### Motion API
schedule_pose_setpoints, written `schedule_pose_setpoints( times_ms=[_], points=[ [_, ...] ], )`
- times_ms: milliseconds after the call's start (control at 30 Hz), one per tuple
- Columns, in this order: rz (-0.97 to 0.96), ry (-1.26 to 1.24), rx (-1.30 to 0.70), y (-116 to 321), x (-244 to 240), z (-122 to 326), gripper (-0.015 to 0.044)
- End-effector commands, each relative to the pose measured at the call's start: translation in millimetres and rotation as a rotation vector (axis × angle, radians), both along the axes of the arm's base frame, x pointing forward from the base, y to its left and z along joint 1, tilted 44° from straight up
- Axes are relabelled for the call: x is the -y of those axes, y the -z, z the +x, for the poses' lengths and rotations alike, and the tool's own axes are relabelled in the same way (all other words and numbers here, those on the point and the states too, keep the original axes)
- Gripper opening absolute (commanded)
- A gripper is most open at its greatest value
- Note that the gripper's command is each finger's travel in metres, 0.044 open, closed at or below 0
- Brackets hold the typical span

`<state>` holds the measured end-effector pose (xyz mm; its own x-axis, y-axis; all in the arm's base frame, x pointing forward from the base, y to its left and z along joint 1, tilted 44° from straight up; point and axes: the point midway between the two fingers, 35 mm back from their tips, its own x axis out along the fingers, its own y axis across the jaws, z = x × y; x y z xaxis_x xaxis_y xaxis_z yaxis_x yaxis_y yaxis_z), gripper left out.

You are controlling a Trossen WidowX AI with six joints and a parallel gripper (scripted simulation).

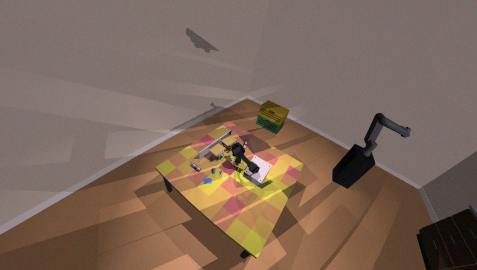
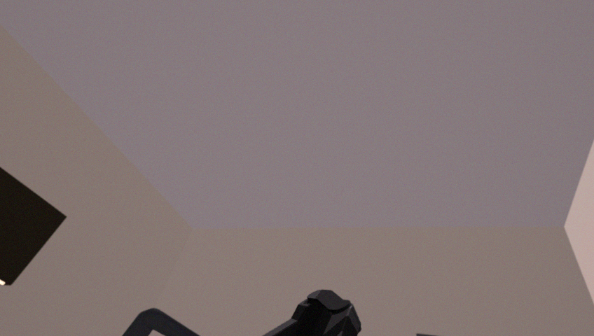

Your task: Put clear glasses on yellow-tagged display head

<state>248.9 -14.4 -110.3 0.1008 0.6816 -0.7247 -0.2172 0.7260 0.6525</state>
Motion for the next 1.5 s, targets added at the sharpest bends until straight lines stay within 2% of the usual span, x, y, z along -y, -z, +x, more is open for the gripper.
schedule_pose_setpoints(
  times_ms=[0, 400, 433, 900, 1033, 1467],
  points=[
    [0.01, 0.006, -0.01, 2, -3, -3, 0.012],
    [0.01, 0.006, -0.011, -2, -7, -4, 0.012],
    [0.006, 0.001, -0.012, 1, -5, -3, 0.0094],
    [0.006, 0.001, -0.012, 1, -5, -3, 0.0],
    [0.006, 0.001, -0.012, 0, -4, -3, 0.0],
    [-0.001, 0.007, -0.012, -50, 49, -9, 0.0]
  ],
)
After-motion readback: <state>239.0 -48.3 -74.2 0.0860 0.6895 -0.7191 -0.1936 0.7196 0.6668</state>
